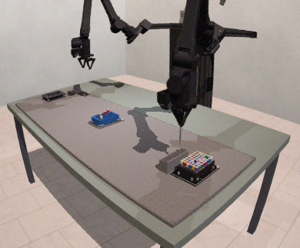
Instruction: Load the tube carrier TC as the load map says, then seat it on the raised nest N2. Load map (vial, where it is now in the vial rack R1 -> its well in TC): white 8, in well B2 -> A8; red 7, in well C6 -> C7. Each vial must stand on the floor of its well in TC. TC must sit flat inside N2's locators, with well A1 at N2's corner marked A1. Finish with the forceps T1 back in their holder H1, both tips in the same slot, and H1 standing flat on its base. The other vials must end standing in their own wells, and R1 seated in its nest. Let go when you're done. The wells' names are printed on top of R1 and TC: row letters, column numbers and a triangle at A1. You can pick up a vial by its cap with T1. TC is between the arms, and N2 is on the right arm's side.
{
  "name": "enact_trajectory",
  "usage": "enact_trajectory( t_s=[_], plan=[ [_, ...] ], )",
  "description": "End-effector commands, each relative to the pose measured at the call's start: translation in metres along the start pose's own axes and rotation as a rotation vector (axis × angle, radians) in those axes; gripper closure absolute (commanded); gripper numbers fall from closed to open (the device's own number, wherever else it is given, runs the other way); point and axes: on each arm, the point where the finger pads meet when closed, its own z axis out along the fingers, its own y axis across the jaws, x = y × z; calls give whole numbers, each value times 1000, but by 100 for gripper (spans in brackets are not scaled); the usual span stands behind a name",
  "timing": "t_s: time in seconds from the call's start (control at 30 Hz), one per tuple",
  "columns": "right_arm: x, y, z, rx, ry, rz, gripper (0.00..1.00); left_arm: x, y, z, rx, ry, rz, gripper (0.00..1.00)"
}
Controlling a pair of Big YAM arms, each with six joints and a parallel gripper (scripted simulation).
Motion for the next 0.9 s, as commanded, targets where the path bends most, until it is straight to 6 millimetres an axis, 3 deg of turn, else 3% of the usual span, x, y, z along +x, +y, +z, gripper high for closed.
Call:
enact_trajectory(
  t_s=[0.0,0.87],
  plan=[
    [-5,-1,-2,-1,-5,-14,0,-3,-1,7,0,-2,7,93],
    [-5,-1,-2,-1,-5,-14,0,10,-4,15,2,11,8,93]
  ],
)
